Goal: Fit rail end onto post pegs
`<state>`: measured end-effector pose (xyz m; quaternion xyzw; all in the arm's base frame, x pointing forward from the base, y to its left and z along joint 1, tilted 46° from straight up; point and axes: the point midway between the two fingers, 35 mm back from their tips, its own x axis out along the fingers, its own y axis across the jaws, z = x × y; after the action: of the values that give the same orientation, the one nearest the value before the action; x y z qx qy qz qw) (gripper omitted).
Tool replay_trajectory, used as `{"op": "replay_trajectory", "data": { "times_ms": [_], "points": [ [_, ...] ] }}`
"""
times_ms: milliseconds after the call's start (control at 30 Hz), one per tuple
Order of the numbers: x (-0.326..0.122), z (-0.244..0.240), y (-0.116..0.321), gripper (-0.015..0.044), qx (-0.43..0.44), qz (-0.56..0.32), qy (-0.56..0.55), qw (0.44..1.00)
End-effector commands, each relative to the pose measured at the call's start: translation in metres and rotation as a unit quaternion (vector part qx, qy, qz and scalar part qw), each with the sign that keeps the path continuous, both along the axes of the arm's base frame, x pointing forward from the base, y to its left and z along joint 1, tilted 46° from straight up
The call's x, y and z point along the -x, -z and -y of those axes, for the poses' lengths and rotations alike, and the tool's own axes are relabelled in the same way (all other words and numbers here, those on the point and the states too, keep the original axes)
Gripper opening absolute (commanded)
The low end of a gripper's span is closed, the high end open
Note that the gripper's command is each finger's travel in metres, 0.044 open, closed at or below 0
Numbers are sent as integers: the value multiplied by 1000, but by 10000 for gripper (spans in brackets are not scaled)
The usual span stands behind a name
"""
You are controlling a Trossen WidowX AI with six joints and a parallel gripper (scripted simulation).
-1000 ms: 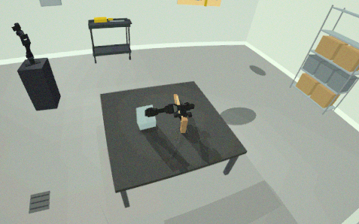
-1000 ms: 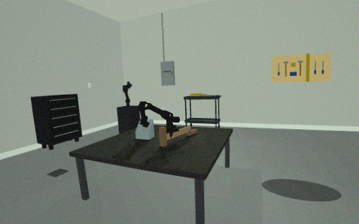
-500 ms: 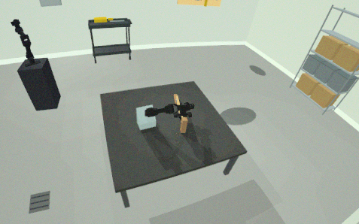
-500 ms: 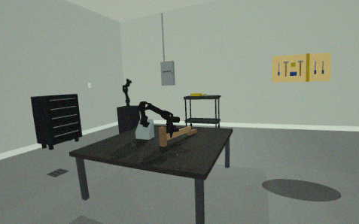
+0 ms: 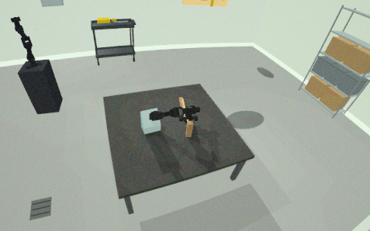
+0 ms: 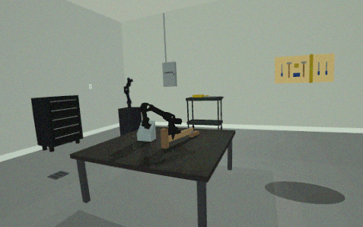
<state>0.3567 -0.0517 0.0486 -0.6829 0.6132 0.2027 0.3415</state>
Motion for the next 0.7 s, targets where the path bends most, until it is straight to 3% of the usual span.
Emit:
{"op": "replay_trajectory", "data": {
  "times_ms": [0, 667],
  "points": [
    [0, -2, -2, 0, 0, 1, -2, 1000],
    [1, 0, -7, 0, 0, 1, -2, 1000]
  ]
}}
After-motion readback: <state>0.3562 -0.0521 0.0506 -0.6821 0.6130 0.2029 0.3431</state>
